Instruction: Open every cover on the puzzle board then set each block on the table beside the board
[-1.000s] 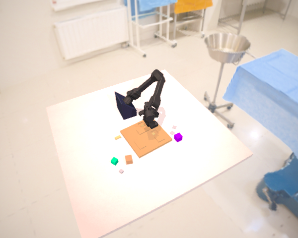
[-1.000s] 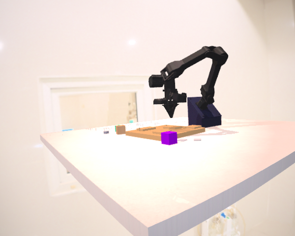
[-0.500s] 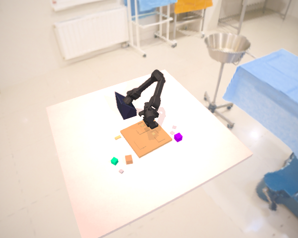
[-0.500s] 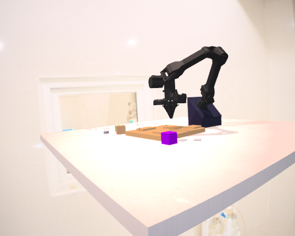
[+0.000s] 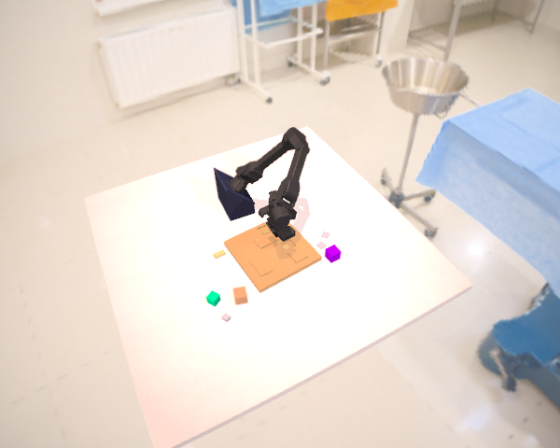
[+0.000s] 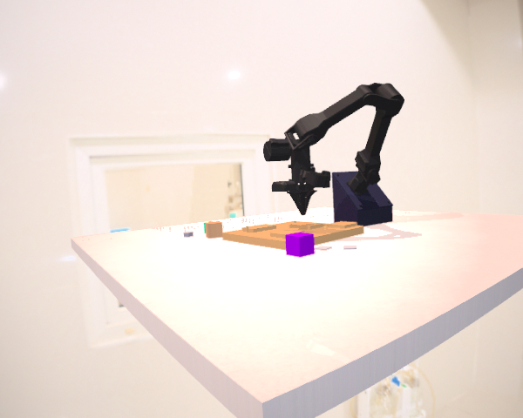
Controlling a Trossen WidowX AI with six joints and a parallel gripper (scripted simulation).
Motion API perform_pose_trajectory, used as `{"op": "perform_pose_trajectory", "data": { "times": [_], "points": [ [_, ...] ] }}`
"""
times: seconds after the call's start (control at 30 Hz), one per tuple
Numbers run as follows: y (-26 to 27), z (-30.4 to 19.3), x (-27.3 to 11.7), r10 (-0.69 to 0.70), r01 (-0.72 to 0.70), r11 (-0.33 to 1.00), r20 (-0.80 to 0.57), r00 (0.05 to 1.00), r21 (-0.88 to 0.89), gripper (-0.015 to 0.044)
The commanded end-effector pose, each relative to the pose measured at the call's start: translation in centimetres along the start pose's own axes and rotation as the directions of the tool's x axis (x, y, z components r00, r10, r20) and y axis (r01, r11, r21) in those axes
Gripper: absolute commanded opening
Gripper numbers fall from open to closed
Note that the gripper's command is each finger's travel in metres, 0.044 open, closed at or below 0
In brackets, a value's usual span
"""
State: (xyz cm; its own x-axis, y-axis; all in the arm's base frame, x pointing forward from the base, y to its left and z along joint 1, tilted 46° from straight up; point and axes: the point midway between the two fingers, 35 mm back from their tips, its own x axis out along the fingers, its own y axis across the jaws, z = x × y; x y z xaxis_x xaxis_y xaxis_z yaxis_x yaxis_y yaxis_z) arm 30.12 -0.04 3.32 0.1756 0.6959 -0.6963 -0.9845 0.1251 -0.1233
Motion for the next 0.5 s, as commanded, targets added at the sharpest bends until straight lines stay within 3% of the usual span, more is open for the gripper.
{"op": "perform_pose_trajectory", "data": {
  "times": [0.0,0.47],
  "points": [
    [0.1,0.0,0.4,0.001,-0.001,1.0,0.002,1.0,0.007,0.0],
    [0.1,0.0,1.8,0.001,-0.001,1.0,0.003,1.0,0.007,0.0]
  ]
}}
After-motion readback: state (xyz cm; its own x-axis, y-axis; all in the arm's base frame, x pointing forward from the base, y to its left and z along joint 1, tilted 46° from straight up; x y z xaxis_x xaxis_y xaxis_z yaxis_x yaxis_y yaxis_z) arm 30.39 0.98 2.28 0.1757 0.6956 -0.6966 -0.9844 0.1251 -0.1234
